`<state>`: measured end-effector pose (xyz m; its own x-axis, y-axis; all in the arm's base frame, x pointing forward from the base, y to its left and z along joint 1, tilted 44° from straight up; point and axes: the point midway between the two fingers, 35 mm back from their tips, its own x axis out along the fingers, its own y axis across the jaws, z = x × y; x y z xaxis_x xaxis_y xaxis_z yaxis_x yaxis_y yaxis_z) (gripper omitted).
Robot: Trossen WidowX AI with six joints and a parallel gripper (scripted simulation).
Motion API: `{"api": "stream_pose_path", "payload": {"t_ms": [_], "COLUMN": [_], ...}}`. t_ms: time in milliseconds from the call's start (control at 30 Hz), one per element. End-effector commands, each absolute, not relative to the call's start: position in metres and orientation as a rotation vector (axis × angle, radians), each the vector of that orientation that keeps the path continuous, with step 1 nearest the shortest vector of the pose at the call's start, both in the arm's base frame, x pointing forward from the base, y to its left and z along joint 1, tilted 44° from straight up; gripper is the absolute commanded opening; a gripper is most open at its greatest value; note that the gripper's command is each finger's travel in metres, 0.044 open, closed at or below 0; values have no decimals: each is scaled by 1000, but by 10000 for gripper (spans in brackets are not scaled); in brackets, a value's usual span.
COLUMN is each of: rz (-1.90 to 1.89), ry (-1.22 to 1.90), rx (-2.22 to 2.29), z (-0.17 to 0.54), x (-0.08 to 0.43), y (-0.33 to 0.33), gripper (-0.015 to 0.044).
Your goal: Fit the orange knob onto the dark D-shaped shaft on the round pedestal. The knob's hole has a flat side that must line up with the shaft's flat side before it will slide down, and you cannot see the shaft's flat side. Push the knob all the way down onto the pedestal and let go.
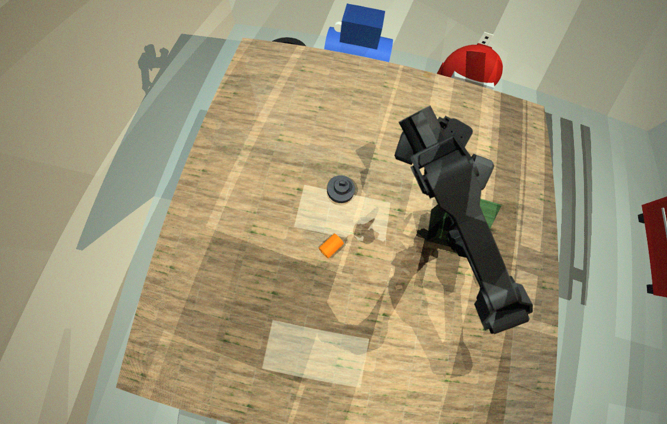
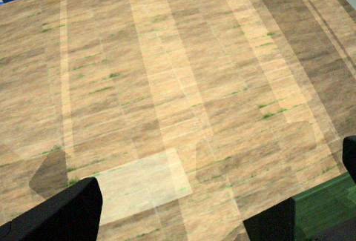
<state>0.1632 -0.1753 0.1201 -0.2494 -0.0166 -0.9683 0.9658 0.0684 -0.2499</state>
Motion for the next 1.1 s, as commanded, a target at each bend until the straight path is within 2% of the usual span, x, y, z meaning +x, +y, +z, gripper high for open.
{"api": "stream_pose_path", "payload": {"t_ms": [0,200,333,567,1067], "rz": [-1301,-1289,-1327,-1491,-1497], "ry": [1365,1355,1397,1539,1545], "rx": [1152,1335,1482,1650,1654], "z": [117,115,111,104,94], "x": [216,273,306,326,322], "y": [-137,-72,-6,119,146], "gripper": [440,440,440,440,440]}}
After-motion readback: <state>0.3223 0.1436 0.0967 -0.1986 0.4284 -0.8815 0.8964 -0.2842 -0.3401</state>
